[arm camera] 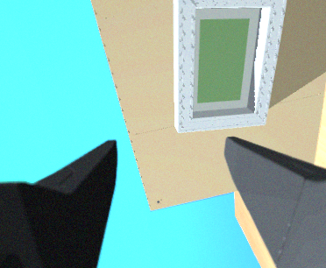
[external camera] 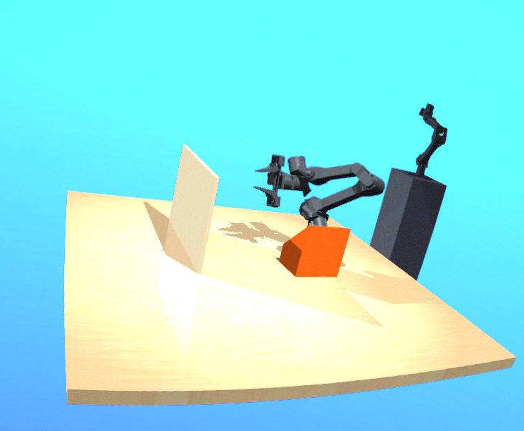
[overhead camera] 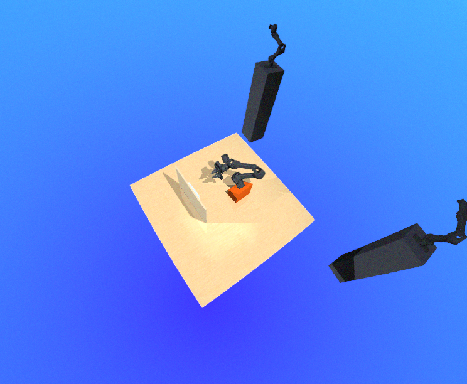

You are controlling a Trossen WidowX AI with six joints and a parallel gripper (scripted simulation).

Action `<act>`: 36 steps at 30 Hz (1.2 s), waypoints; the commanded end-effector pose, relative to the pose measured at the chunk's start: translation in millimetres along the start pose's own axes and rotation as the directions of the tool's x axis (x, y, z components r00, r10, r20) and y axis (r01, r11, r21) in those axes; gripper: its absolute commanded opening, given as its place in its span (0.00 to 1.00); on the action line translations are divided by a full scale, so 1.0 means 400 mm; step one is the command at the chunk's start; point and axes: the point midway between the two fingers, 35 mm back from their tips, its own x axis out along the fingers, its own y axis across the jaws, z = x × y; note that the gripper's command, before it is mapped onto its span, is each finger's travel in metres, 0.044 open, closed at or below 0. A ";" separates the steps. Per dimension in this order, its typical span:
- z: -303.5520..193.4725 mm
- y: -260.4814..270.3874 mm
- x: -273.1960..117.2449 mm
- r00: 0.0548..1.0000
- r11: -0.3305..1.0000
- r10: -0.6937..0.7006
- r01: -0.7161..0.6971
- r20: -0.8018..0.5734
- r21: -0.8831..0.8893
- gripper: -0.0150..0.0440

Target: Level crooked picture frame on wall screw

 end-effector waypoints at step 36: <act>-0.002 -0.009 0.000 1.000 1.000 -0.006 0.006 0.003 0.024 0.69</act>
